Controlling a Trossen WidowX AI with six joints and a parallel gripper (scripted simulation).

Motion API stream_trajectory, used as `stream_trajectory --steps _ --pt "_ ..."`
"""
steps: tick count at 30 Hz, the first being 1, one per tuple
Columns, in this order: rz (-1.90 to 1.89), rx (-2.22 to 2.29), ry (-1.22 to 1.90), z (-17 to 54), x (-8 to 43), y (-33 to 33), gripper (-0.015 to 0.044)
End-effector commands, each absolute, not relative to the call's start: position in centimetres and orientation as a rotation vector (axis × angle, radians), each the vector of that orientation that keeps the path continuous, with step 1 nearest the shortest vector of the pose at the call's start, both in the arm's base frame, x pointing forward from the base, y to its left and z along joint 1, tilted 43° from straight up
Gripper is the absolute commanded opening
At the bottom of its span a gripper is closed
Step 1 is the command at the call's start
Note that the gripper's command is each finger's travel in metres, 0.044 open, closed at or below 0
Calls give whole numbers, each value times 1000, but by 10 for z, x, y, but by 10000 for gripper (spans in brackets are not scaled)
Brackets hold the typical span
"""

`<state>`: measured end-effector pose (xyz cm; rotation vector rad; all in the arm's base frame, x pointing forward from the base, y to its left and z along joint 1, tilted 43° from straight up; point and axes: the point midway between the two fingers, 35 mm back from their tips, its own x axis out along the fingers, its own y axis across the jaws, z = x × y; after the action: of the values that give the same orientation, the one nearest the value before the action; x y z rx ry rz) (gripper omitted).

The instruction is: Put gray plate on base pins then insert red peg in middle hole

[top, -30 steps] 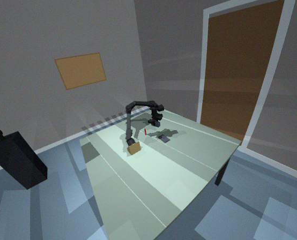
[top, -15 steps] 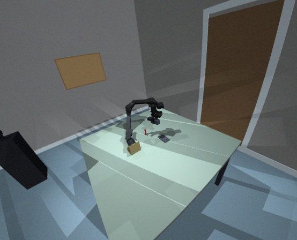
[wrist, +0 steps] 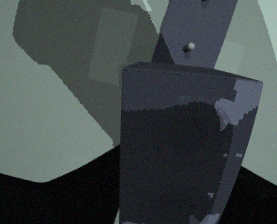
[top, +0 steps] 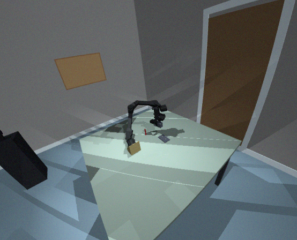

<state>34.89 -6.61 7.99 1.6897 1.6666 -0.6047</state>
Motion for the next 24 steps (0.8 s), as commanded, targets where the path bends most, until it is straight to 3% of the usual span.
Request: stream_trajectory --steps 1,24 --pt "-636 1705 1675 67 348 -69 0" --pt "-781 1809 1662 -3 340 -90 0"
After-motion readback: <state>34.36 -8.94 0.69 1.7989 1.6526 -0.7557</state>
